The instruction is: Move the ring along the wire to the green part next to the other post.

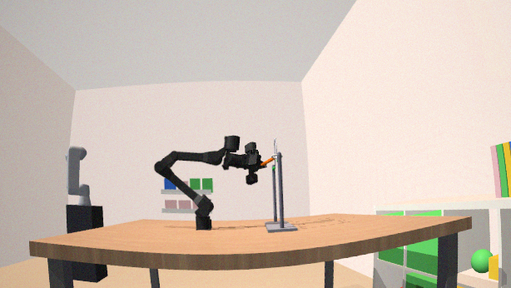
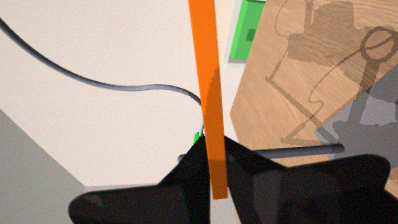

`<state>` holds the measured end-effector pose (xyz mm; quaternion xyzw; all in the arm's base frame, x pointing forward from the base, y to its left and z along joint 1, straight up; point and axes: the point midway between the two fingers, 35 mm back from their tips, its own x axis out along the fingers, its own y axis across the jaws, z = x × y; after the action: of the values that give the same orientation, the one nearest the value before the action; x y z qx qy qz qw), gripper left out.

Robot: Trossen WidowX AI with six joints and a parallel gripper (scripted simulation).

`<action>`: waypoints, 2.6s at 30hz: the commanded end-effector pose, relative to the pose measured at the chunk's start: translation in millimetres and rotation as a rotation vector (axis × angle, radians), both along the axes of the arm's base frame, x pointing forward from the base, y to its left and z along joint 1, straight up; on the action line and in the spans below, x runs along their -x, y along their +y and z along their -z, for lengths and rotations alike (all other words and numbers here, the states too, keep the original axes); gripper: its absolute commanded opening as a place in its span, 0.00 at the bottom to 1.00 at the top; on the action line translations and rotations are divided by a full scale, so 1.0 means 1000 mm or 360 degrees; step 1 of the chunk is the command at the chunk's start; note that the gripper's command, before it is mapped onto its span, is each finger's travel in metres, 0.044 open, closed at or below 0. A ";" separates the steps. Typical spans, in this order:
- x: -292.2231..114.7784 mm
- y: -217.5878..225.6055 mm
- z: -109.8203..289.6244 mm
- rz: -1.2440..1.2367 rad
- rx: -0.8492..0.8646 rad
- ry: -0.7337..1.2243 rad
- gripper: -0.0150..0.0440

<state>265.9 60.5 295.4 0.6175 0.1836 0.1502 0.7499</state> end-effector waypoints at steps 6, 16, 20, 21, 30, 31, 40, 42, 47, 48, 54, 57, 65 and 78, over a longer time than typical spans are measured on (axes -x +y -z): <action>0.001 0.003 -0.018 -0.0005 -0.0130 -0.0032 0.00; 0.001 0.003 -0.030 -0.0004 -0.0232 -0.0039 0.00; 0.001 0.003 -0.033 -0.0003 -0.0255 -0.0039 0.00; 0.001 0.003 -0.034 -0.0003 -0.0260 -0.0039 0.00; 0.001 0.002 -0.041 -0.0001 -0.0289 -0.0036 0.00; 0.001 0.002 -0.042 -0.0001 -0.0291 -0.0036 0.00; 0.001 0.002 -0.046 0.0001 -0.0260 -0.0024 0.00; 0.001 0.002 -0.046 0.0001 -0.0252 -0.0022 0.00; 0.001 0.002 -0.046 0.0003 -0.0208 -0.0011 0.00; 0.001 0.002 -0.046 0.0004 -0.0201 -0.0009 0.00; 0.001 0.001 -0.046 0.0006 -0.0147 0.0004 0.00; 0.001 0.001 -0.045 0.0008 -0.0115 0.0011 0.00; 0.001 0.001 -0.043 0.0012 -0.0022 0.0033 0.00; 0.001 0.000 -0.038 0.0023 0.0164 0.0073 0.00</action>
<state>264.9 61.1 330.5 0.5943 0.2056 0.1232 0.7677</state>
